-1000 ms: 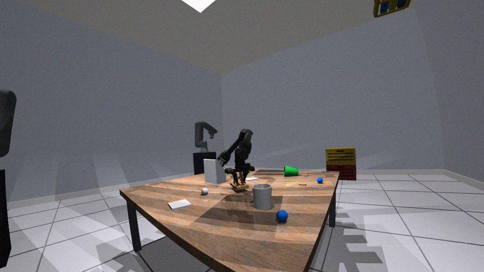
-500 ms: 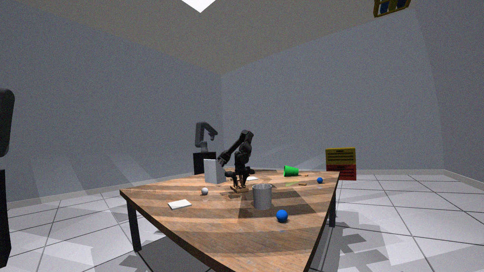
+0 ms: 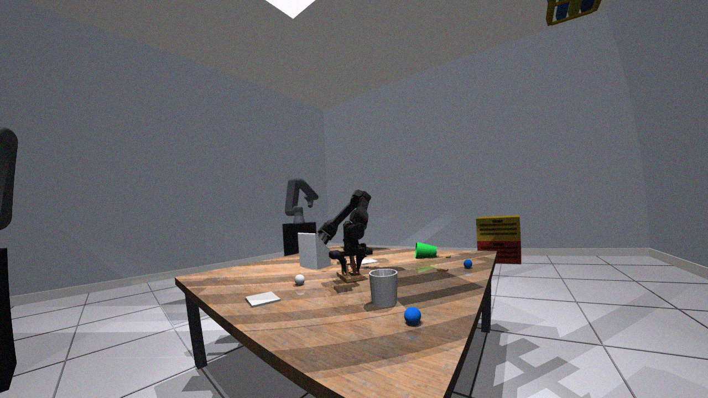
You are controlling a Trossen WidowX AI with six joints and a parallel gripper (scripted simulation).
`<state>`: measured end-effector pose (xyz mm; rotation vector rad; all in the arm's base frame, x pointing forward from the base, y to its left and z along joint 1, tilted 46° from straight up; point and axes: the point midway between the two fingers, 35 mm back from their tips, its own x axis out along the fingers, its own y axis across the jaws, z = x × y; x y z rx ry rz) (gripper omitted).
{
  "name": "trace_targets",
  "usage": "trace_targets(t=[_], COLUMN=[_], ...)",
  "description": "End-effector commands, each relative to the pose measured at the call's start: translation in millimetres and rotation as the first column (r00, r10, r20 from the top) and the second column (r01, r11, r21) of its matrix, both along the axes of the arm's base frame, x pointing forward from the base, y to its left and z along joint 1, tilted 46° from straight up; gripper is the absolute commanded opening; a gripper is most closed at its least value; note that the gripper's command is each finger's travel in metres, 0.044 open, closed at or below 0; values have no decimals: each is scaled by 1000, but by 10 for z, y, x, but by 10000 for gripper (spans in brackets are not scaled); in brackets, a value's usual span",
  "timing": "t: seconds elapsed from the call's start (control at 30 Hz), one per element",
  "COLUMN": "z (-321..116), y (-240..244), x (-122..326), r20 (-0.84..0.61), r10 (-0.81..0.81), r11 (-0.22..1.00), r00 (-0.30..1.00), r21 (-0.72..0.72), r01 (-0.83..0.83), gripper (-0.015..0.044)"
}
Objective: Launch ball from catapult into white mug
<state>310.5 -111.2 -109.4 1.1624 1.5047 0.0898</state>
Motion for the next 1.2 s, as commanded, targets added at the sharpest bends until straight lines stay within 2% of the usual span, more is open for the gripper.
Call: trace_targets(t=[0.0,0.1,0.23,0.47,0.6,0.7,0.73,0.87,1.17], z=[21,273,686,597,970,1053,911,1051,1302], y=[-26,-305,-676,-626,-1003,-1076,-930,-600,344], x=[-1,-44,-181,-151,-229,-256,-223,-219,-465], r20=[1,0,-2,-3,10,13,2,53,193], r10=[0,-1,0,-10,-16,-17,-12,43,199], r11=[1000,1000,1000,1000,1000,1000,1000,999,979], r00=[1000,1000,1000,1000,1000,1000,1000,998,961], r21=[-1,-6,-5,-2,-18,-21,-3,-25,-85], r01=[0,1,0,10,16,18,12,-42,-186], gripper=[368,440,440,440,440,440,414,309,300])
